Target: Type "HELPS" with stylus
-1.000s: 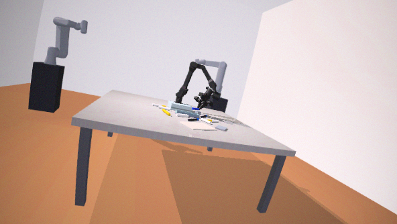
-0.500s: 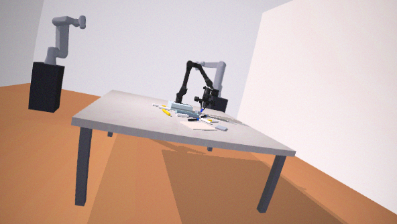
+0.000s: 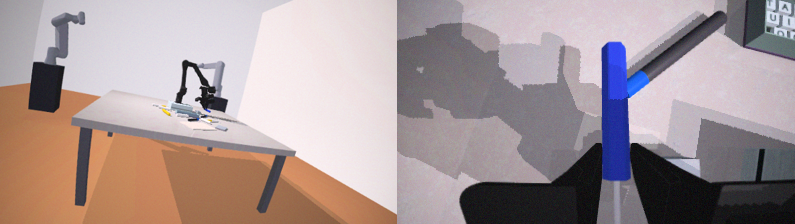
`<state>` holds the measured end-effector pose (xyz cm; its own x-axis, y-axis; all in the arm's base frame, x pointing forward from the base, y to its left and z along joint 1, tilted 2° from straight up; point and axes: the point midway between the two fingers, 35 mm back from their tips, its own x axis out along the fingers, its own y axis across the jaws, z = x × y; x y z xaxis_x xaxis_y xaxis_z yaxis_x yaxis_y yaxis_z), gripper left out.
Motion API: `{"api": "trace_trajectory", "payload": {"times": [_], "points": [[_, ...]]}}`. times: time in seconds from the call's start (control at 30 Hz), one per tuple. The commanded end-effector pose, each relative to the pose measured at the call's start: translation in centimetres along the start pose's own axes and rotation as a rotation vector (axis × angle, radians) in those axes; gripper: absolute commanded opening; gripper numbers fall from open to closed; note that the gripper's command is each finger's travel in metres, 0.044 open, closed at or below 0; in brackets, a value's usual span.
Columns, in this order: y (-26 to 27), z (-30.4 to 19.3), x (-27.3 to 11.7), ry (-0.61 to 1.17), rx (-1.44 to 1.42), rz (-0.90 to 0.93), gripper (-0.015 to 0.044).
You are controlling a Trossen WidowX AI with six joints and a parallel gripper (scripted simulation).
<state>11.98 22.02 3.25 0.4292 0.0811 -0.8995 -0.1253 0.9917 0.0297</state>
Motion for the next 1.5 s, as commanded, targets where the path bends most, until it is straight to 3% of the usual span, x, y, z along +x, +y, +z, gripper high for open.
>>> {"api": "trace_trajectory", "payload": {"times": [0.0, 0.37, 1.47], "points": [[0.9, -0.9, -0.6, -0.020, -0.151, 0.077, 0.0000], [1.5, -1.6, -0.9, -0.039, -0.250, 0.126, 0.0000], [1.4, -3.8, 3.4, -0.038, -0.250, 0.125, 0.0000]]}}
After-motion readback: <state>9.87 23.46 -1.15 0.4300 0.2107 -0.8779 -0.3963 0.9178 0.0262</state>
